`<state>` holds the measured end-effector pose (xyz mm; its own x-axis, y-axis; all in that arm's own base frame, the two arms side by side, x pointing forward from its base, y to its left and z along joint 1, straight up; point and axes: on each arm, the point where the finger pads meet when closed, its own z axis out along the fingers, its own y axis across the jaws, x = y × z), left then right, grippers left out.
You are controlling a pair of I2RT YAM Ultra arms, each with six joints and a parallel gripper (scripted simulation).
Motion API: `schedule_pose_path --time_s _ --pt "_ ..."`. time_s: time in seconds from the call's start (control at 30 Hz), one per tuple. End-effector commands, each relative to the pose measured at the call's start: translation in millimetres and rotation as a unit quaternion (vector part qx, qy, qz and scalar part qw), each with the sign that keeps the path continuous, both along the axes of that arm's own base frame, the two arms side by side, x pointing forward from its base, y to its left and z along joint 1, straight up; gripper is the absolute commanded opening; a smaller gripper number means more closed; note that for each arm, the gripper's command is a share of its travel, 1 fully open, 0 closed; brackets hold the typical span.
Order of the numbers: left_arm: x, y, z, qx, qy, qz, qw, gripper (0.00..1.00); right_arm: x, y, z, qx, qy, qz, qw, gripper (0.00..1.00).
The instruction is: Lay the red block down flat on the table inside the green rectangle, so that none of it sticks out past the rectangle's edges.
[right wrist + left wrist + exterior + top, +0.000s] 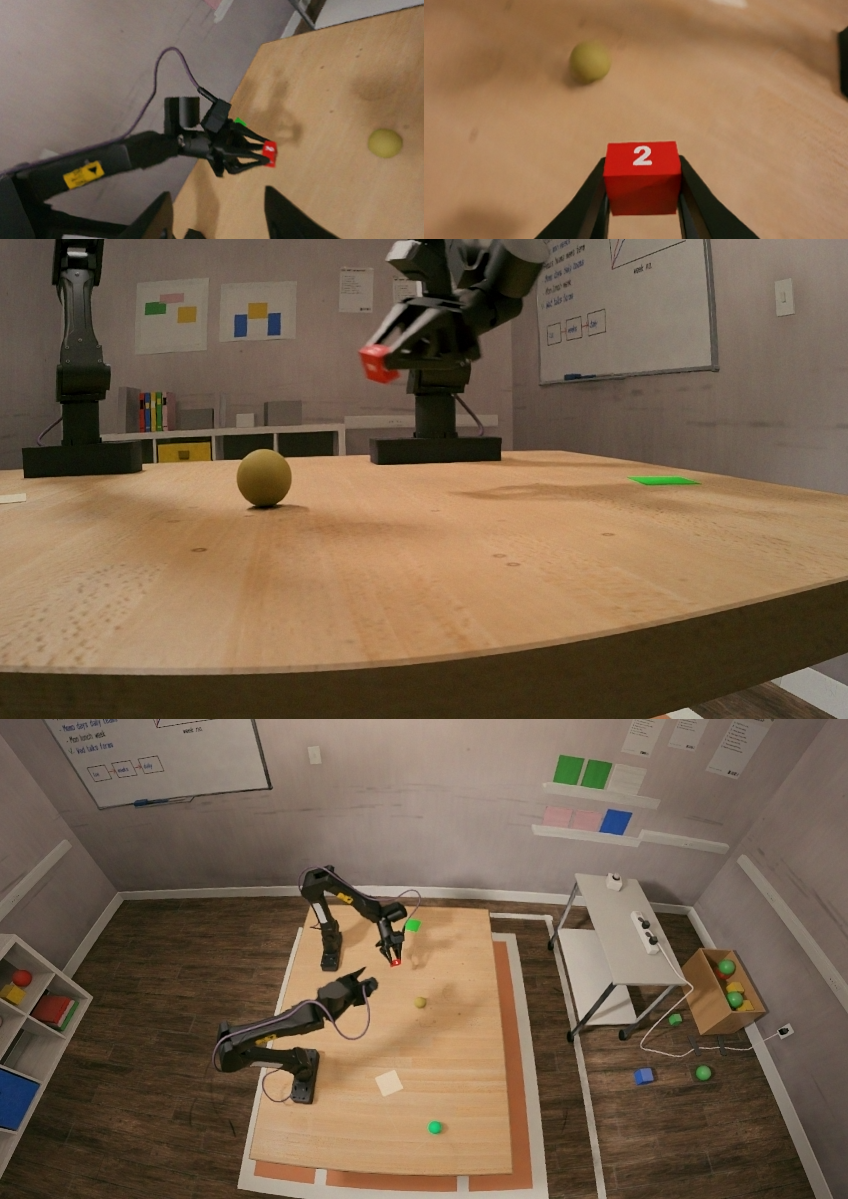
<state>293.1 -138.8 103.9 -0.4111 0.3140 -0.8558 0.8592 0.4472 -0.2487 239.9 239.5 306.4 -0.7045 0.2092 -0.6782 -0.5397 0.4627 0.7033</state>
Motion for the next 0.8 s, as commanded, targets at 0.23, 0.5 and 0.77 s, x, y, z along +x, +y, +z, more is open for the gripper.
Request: schedule_pose_path --time_s 0.23,0.5,0.77 --pt "-6 81 -22 0.155 0.147 0.039 0.976 0.27 -46 -34 17 -0.128 -0.068 -0.024 0.989 0.46" --pt "24 180 -33 0.276 0.226 0.150 0.922 0.27 -94 -76 18 -0.213 -0.131 -0.018 0.968 0.46" --pt "37 247 -43 0.352 0.285 0.222 0.863 0.27 -128 -119 9 -0.285 -0.177 -0.008 0.942 0.46"
